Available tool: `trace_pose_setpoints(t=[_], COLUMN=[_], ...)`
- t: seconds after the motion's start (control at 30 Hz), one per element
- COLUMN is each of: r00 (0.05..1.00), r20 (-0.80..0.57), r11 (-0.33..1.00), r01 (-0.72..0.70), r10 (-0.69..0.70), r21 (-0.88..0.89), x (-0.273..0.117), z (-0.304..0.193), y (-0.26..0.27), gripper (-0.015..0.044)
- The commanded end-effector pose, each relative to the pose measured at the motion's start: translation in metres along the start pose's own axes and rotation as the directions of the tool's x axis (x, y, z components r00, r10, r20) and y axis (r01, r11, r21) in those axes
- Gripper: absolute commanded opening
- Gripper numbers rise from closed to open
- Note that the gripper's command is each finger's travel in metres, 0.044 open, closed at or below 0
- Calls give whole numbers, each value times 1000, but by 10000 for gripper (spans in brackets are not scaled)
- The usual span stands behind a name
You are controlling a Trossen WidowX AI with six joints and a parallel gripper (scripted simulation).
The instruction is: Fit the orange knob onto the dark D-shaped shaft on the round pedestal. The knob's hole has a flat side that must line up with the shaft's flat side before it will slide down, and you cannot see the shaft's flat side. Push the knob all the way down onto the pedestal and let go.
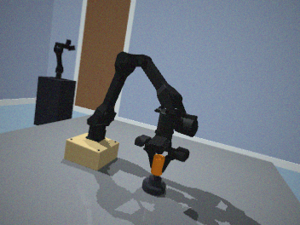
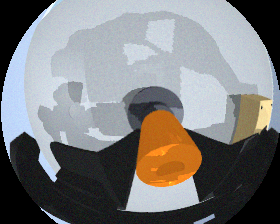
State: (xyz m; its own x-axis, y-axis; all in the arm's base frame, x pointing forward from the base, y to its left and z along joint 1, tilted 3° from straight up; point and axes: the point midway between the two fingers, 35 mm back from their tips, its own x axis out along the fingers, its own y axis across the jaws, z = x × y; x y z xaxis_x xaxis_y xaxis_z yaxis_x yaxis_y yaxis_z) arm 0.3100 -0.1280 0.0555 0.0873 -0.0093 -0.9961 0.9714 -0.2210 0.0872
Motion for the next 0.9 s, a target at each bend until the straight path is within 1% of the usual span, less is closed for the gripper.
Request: trace_pose_setpoints(t=[0.0, 0.23, 0.3, 0.43, 0.47, 0.87], r00=[1000, 1000, 1000, 1000, 1000, 1000], r20=[1, 1, 1, 1, 1, 1], r11=[1000, 1000, 998, 979, 977, 977], r01=[-5, -5, -5, -6, -6, -5], r10=[5, 5, 5, 5, 5, 5], r21=[7, 16, 61, 204, 214, 214], x=[0, -5, -5, -6, -6, -2], z=[1, 1, 1, 0, 0, 0], y=[1, 2, 2, 3, 3, 1], gripper=[0, 0, 0, 0, 0, 0])
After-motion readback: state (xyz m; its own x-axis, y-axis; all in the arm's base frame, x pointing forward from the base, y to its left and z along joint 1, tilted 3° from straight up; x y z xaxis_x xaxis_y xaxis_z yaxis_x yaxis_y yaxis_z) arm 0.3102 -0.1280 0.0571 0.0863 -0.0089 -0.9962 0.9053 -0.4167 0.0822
